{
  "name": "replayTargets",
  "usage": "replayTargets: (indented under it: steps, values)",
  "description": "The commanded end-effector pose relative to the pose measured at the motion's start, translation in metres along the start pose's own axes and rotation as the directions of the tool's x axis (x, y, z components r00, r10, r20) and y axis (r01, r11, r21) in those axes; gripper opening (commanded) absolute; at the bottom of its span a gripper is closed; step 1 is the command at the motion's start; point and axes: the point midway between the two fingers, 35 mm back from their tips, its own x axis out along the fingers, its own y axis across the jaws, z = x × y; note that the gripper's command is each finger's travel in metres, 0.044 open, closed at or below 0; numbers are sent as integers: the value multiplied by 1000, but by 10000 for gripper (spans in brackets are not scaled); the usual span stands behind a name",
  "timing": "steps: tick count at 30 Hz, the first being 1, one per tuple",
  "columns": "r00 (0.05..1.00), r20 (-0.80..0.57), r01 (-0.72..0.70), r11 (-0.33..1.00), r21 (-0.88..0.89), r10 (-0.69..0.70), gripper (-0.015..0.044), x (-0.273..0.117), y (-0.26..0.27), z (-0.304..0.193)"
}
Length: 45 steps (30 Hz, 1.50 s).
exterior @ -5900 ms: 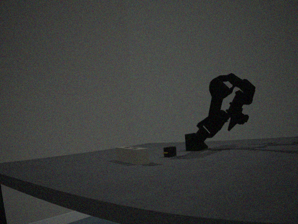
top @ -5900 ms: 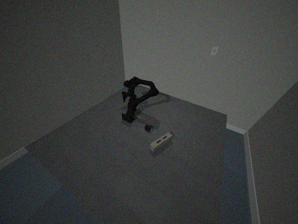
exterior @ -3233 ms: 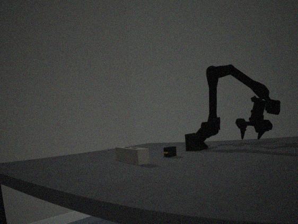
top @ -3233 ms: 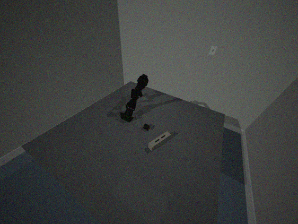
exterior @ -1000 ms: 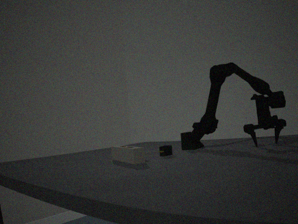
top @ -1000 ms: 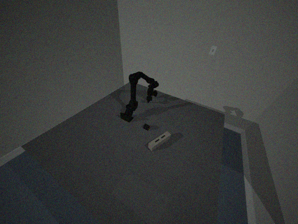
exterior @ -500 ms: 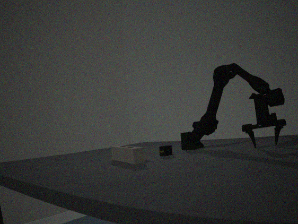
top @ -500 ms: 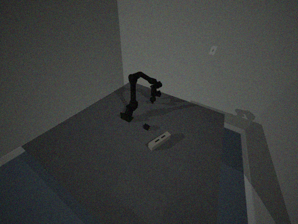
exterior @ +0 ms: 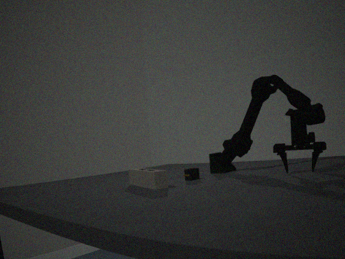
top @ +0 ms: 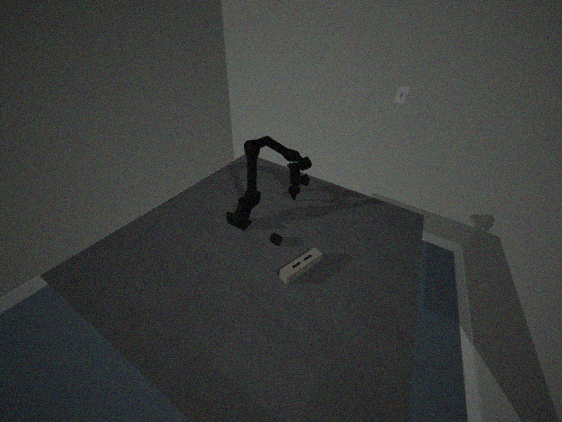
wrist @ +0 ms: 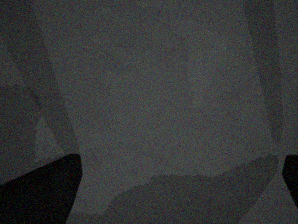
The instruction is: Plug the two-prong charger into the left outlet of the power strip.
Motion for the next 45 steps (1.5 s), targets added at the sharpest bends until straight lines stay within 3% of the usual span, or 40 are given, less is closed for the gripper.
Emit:
replayTargets:
  steps: [1,12,45]
  values:
    - [999,33,29,1000,-1,-29,440,0,-10,13]
    - [988,135,65,995,81,-75,440,-12,-32,44]
    - [946,3,320,938,135,-323,440,-5,-168,69]
